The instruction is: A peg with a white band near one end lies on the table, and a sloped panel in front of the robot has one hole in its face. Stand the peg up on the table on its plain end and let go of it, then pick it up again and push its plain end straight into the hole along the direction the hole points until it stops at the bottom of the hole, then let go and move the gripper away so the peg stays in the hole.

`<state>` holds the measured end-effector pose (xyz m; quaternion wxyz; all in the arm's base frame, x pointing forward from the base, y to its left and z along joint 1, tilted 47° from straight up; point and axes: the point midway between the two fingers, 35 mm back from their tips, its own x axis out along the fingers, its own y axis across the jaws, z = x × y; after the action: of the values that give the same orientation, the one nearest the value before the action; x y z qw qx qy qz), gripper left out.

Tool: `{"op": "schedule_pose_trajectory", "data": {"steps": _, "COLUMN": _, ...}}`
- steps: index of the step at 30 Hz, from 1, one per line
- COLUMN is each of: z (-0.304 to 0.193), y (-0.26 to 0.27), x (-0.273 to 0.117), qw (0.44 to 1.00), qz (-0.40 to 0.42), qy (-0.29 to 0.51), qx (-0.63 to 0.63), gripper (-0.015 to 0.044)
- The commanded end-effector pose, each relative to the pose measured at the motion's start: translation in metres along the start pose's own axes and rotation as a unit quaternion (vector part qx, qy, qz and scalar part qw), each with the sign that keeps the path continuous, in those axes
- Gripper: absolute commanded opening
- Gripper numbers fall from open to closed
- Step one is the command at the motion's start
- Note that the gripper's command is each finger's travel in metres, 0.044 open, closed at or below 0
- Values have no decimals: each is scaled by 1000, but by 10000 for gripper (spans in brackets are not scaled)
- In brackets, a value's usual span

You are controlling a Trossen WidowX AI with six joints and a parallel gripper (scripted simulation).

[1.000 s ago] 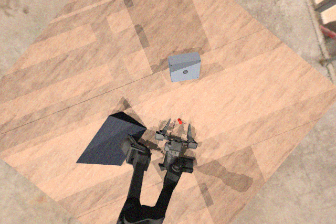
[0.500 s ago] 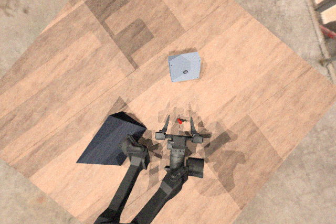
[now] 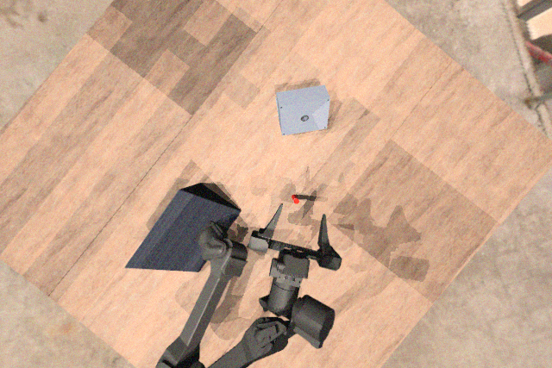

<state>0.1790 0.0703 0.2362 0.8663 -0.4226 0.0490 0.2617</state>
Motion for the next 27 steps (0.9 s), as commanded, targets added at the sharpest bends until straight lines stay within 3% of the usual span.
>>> {"op": "schedule_pose_trajectory", "data": {"steps": 1, "z": 3, "y": -1, "x": -4, "qw": 1000, "qz": -6, "qy": -1, "qx": 11, "gripper": 440}}
{"op": "schedule_pose_trajectory", "data": {"steps": 13, "z": -28, "y": 13, "x": 13, "qw": 981, "qz": 64, "qy": 146, "qx": 110, "gripper": 440}}
{"op": "schedule_pose_trajectory", "data": {"steps": 27, "z": -62, "y": 28, "x": 18, "qw": 914, "qz": 103, "qy": 357, "qx": 161, "gripper": 440}}
